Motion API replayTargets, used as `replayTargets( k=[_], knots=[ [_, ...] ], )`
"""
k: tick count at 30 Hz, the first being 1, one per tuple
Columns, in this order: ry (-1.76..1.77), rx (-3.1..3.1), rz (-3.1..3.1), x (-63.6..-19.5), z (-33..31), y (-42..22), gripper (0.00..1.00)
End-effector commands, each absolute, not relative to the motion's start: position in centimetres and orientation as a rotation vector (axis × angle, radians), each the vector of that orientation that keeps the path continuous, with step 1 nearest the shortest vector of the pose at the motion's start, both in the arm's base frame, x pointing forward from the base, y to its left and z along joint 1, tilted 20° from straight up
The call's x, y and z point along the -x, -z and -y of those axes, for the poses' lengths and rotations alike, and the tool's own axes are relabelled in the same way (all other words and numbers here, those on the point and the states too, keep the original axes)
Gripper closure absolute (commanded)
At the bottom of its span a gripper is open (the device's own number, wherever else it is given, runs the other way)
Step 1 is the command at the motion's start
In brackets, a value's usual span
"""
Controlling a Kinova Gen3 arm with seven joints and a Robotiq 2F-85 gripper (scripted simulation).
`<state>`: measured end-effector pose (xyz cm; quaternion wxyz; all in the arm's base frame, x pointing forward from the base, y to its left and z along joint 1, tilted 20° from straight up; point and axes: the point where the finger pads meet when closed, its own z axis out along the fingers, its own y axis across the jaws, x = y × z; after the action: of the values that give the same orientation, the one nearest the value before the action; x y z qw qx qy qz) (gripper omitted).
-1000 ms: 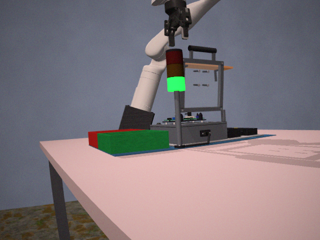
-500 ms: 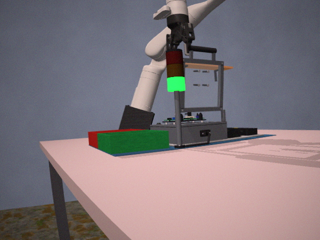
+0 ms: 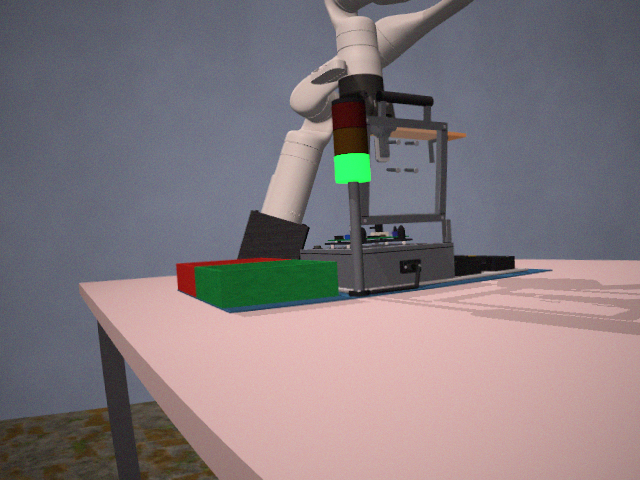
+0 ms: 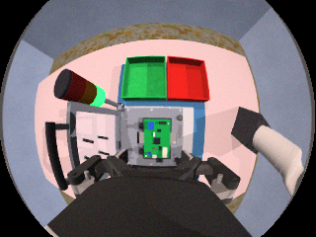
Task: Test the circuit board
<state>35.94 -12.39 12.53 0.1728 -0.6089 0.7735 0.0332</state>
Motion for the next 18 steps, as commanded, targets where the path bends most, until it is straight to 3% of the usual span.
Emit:
replayTargets(
  k=[1, 18],
  knots=[
    [-0.101, 1.728, -2.213, -35.8, 12.3, -10.3, 0.0],
    [-0.101, 1.731, -2.211, -36.6, 11.4, -6.8, 0.0]
  ],
)
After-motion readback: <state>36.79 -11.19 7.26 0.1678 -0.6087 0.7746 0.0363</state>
